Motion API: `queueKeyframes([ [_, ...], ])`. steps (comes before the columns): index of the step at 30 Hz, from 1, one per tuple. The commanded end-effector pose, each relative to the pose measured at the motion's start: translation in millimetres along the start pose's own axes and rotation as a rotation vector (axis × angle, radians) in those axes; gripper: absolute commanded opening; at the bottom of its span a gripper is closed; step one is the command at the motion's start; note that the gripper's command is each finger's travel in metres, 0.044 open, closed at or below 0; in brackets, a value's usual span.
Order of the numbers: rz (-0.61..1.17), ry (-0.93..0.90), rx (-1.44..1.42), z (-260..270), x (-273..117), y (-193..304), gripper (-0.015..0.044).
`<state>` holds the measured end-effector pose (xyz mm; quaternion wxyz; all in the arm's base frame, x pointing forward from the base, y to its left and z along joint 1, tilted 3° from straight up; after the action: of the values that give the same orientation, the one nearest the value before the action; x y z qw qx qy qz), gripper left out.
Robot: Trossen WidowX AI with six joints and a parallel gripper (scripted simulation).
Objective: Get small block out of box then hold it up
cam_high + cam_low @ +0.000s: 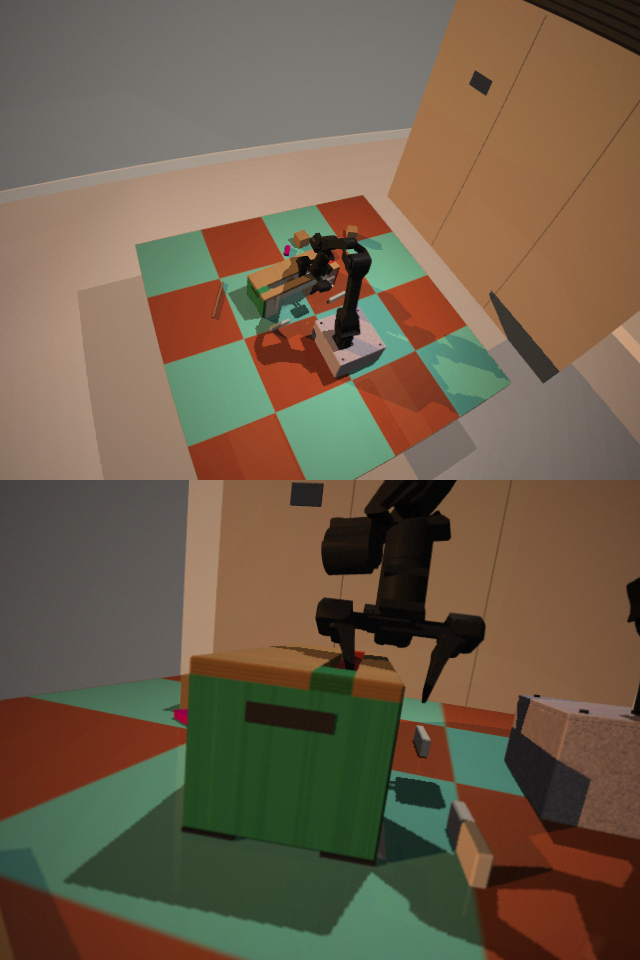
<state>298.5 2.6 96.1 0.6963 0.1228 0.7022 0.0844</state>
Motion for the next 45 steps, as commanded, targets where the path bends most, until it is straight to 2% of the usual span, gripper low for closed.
queueKeyframes([
  [1,-0.003,0.003,0.001,-1,6,-2,0.0400],
  [45,0.010,0.005,0.001,-25,36,93,0.0400],
])
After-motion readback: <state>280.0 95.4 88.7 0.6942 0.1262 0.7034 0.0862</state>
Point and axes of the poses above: the point midway between the two fingers, 35 mm back from their tips, its own x axis out along the fingers, its own z axis across the jaws, y = z × x, the point moved 7 cm from there along -x, back along the fingers, and after that the axes turned 15 degrees about x, right-handed, at the moved point
